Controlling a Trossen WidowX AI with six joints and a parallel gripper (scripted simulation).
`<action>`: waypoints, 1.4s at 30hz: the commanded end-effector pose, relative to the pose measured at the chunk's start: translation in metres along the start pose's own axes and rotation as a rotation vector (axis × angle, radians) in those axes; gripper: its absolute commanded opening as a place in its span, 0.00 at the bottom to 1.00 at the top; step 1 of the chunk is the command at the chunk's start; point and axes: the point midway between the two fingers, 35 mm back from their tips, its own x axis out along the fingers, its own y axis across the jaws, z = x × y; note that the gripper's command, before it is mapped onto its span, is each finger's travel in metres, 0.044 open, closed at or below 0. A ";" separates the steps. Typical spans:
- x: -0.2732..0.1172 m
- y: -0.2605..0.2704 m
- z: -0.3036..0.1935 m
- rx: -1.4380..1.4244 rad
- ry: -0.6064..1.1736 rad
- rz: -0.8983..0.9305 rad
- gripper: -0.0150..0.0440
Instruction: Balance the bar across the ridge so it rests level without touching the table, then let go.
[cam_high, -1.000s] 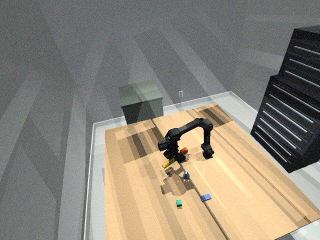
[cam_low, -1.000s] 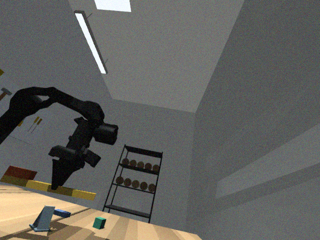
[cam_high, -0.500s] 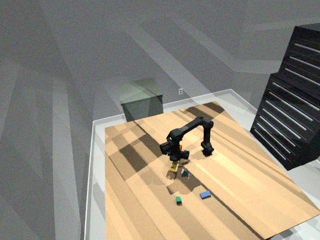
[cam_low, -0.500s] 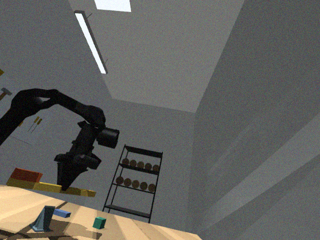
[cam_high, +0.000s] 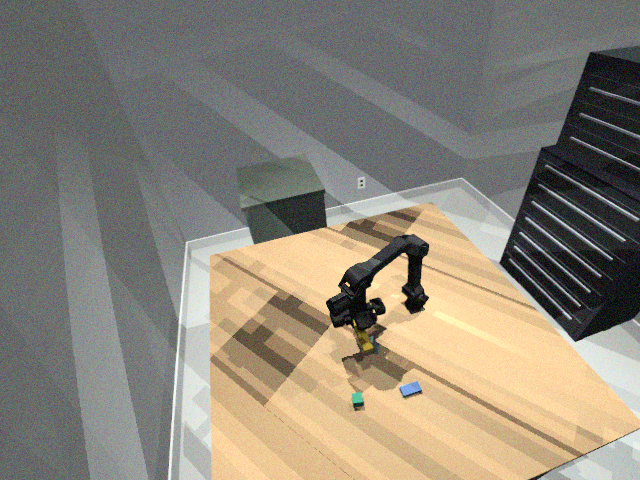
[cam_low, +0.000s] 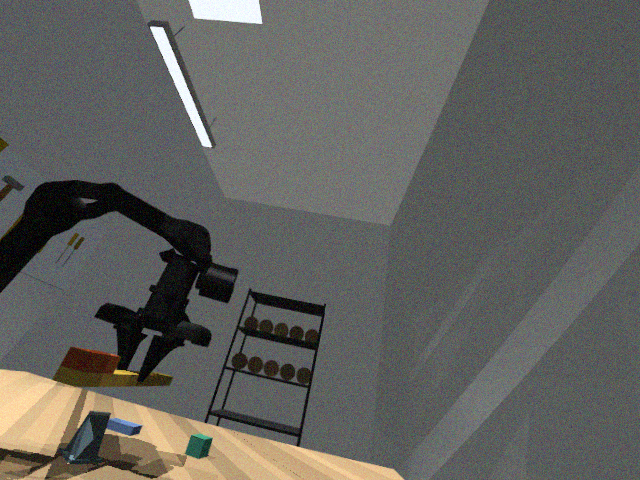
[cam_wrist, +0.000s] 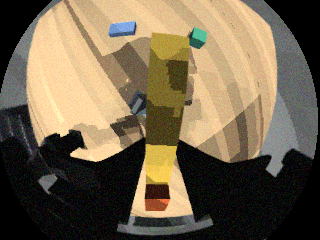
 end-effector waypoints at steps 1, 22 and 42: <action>0.000 0.004 0.009 -0.142 -0.005 -0.001 0.25; -0.001 0.054 0.052 -0.980 -0.011 -0.001 0.25; 0.021 0.064 0.049 -1.040 -0.011 0.000 0.25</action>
